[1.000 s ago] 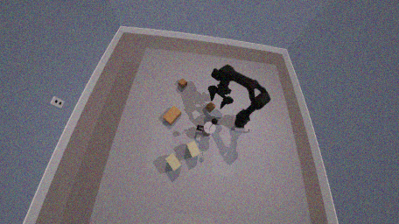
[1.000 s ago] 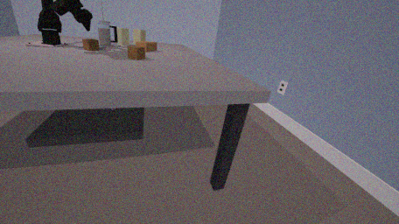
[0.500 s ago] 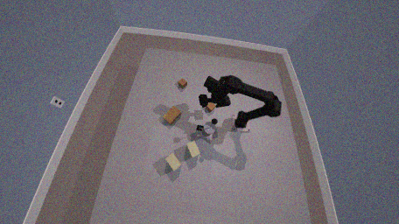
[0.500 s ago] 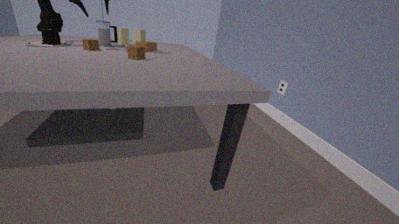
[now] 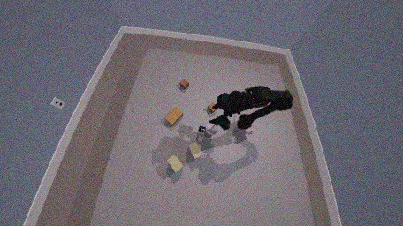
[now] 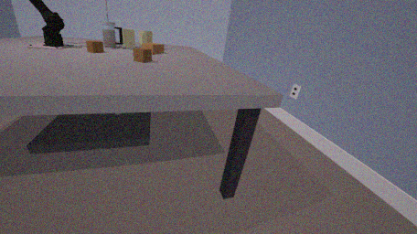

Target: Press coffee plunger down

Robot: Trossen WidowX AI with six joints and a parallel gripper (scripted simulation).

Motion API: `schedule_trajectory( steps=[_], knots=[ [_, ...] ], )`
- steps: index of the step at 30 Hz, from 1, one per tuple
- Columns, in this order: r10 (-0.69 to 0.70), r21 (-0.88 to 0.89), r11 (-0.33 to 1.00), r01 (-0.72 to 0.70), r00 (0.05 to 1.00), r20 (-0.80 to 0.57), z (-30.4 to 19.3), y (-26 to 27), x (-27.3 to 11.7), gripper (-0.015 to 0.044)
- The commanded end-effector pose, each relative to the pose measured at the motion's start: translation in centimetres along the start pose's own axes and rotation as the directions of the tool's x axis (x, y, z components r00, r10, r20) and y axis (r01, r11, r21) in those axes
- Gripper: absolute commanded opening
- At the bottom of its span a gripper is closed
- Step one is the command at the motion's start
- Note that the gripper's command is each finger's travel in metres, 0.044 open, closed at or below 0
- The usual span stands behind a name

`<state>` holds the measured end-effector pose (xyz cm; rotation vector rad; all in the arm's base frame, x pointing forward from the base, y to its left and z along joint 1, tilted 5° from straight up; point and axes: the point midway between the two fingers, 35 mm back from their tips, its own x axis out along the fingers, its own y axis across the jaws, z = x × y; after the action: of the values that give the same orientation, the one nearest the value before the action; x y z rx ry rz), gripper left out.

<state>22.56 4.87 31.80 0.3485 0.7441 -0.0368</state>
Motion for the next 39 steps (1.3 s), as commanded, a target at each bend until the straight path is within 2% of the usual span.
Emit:
schedule_trajectory(
  steps=[1,7,11,19,39],
  knots=[
    [0.112,-0.261,0.962,-0.083,0.989,0.1,-0.3,2.0,-4.0,0.044],
    [0.266,-0.536,0.834,-0.134,0.948,0.177,-1.0,2.7,-8.7,0.044],
    [0.27,-0.543,0.829,-0.134,0.946,0.179,-1.4,2.5,-8.2,0.044],
    [0.272,-0.545,0.827,-0.136,0.946,0.178,-4.7,1.0,-4.5,0.044],
    [0.271,-0.544,0.828,-0.134,0.946,0.18,-4.3,1.7,-2.4,0.044]
  ],
)
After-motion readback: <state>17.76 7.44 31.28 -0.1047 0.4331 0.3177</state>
